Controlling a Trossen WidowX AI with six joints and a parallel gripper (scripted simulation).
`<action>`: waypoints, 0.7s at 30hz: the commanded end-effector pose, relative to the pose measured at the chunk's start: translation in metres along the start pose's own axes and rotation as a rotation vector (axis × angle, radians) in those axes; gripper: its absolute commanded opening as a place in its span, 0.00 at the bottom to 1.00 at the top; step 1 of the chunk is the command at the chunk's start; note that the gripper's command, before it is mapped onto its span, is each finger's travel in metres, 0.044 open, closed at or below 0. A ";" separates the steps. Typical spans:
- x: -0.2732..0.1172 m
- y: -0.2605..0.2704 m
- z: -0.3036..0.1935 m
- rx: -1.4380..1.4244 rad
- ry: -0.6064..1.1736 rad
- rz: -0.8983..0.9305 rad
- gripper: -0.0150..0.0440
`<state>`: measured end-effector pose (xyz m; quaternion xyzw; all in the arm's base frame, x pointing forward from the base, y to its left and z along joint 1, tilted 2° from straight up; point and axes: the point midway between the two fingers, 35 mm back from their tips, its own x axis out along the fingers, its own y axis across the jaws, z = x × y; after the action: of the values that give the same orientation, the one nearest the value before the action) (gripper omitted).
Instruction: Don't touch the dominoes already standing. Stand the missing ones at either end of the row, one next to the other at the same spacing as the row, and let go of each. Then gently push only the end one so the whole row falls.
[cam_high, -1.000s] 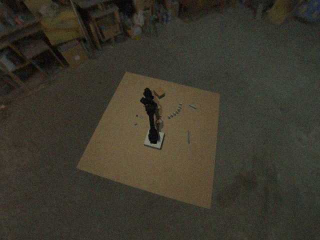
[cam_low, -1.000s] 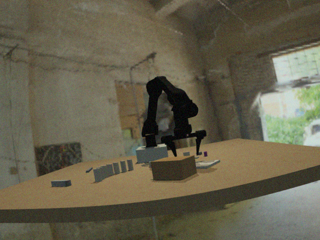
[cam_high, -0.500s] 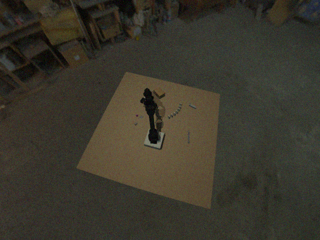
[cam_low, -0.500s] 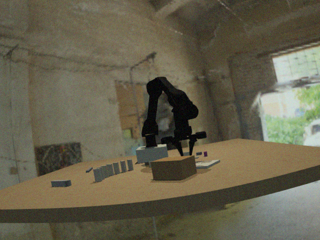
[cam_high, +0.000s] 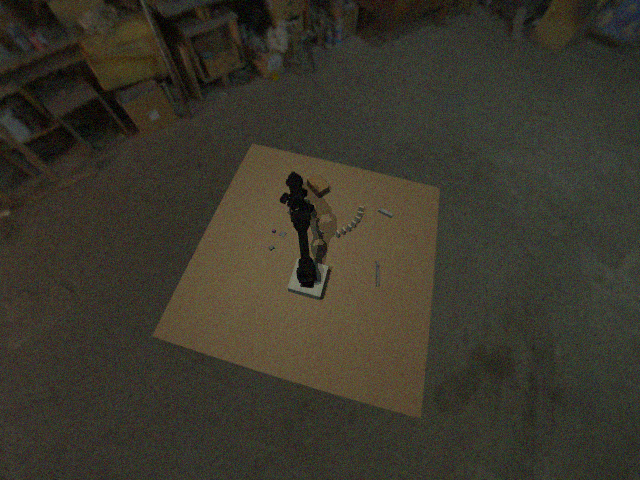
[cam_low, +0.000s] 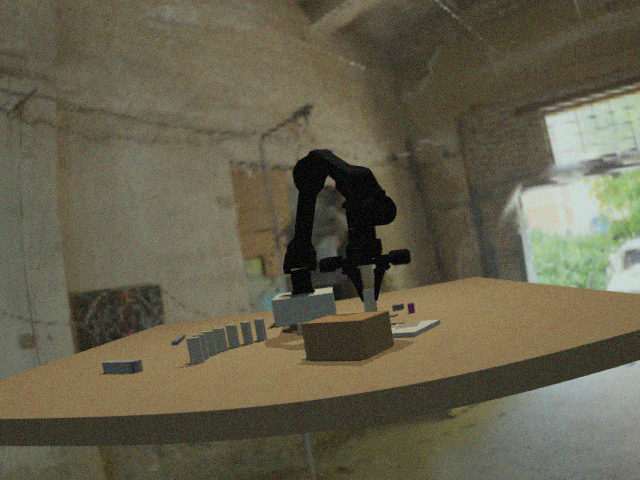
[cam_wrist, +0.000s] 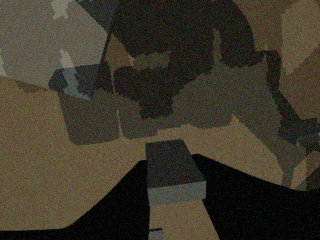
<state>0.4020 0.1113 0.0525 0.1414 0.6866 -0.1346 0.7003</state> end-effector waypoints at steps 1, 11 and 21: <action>-0.070 0.001 0.003 -0.001 -0.048 0.032 0.44; -0.099 -0.005 0.000 0.007 -0.052 0.041 0.44; -0.097 -0.176 0.000 0.348 -0.044 0.031 0.44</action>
<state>0.3583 -0.0195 0.1446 0.2371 0.6484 -0.2205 0.6891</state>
